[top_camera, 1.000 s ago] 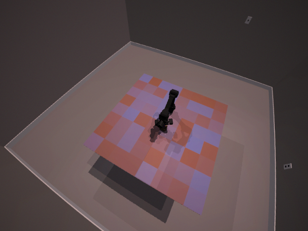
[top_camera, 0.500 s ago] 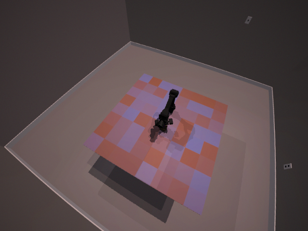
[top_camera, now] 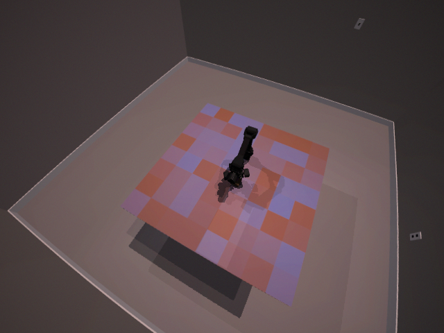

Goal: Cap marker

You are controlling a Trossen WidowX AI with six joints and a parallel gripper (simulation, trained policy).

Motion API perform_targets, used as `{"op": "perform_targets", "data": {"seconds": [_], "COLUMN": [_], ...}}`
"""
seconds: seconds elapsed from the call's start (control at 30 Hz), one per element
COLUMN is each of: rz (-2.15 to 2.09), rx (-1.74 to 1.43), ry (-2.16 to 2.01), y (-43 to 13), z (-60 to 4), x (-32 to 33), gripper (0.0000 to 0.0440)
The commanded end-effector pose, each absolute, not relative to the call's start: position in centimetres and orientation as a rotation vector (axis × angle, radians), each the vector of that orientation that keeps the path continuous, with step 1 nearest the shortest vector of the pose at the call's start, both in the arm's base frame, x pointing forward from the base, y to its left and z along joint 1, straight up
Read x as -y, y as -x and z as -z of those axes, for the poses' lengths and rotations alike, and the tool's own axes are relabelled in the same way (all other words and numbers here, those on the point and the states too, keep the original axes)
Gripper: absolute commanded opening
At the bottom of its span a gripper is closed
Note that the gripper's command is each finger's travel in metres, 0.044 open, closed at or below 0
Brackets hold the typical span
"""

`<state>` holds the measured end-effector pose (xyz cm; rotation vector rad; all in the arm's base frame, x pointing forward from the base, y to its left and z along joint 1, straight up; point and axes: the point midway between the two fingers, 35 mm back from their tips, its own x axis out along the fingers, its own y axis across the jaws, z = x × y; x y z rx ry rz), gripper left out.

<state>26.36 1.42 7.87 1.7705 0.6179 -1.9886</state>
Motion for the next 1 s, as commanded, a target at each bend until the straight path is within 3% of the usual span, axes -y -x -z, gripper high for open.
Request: {"op": "perform_targets", "data": {"seconds": [0.0,0.37,0.97], "rz": [2.023,1.986,1.863], "rx": [-0.602,-0.613,-0.559], "ry": [-1.727,-1.745,-1.863], "y": [-25.5,-24.9,-26.1], "z": [-7.2,-8.0,-12.9], "x": [-0.6,-0.7,-0.6], "gripper": [0.0184,0.0440,0.0440]}}
